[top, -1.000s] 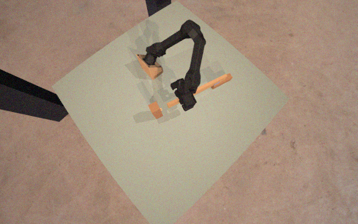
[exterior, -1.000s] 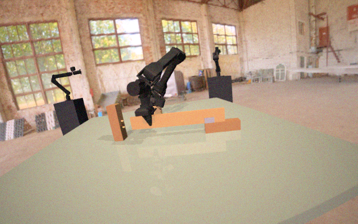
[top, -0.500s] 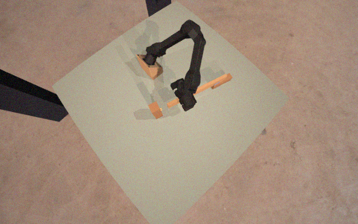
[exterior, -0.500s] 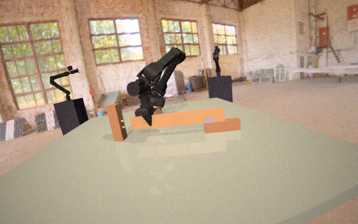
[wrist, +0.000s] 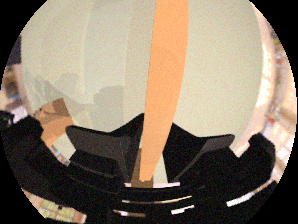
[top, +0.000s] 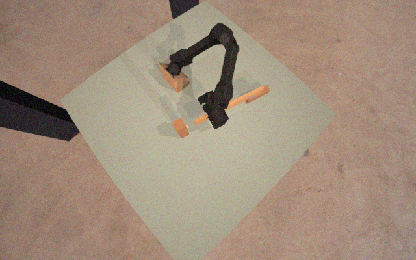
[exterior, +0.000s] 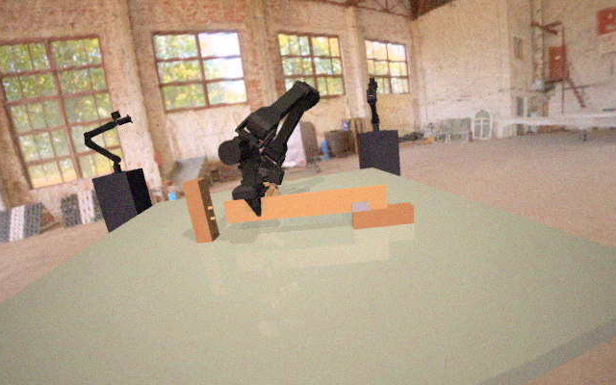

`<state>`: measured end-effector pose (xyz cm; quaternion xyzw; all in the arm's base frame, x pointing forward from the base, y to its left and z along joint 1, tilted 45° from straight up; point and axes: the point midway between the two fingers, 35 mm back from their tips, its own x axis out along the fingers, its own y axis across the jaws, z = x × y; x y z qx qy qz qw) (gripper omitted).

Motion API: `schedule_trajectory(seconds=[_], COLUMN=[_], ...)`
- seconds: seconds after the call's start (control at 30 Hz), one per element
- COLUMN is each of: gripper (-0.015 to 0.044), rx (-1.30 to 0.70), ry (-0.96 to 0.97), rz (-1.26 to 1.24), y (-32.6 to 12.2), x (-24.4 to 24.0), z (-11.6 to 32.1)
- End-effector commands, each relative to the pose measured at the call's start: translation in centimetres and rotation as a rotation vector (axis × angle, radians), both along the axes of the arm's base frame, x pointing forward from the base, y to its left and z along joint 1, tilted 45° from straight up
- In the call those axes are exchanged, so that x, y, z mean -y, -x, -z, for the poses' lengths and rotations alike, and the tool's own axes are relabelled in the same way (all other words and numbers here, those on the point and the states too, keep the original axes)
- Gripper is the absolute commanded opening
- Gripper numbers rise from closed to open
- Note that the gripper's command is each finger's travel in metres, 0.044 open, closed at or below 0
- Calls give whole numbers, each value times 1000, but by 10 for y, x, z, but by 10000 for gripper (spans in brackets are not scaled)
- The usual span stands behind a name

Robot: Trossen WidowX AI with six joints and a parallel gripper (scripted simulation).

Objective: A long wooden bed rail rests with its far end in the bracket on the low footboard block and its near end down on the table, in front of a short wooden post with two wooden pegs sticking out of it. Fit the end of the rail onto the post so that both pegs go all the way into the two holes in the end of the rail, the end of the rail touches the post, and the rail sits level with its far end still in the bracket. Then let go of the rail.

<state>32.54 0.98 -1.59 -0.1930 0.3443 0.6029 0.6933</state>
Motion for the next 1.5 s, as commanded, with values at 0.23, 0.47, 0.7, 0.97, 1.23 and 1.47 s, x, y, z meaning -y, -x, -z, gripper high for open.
schedule_trajectory(seconds=[0.23,0.47,0.7,0.97,1.23,1.47], gripper=[0,0,0,0,0,0], rx=[3,2,2,2,2,2], ry=[1,1,1,1,1,1], rz=[7,7,7,7,7,7], y=[0,1,1,1,2,2], x=[1,1,1,1,2,4], z=[-1,-1,0,-1,1,3])
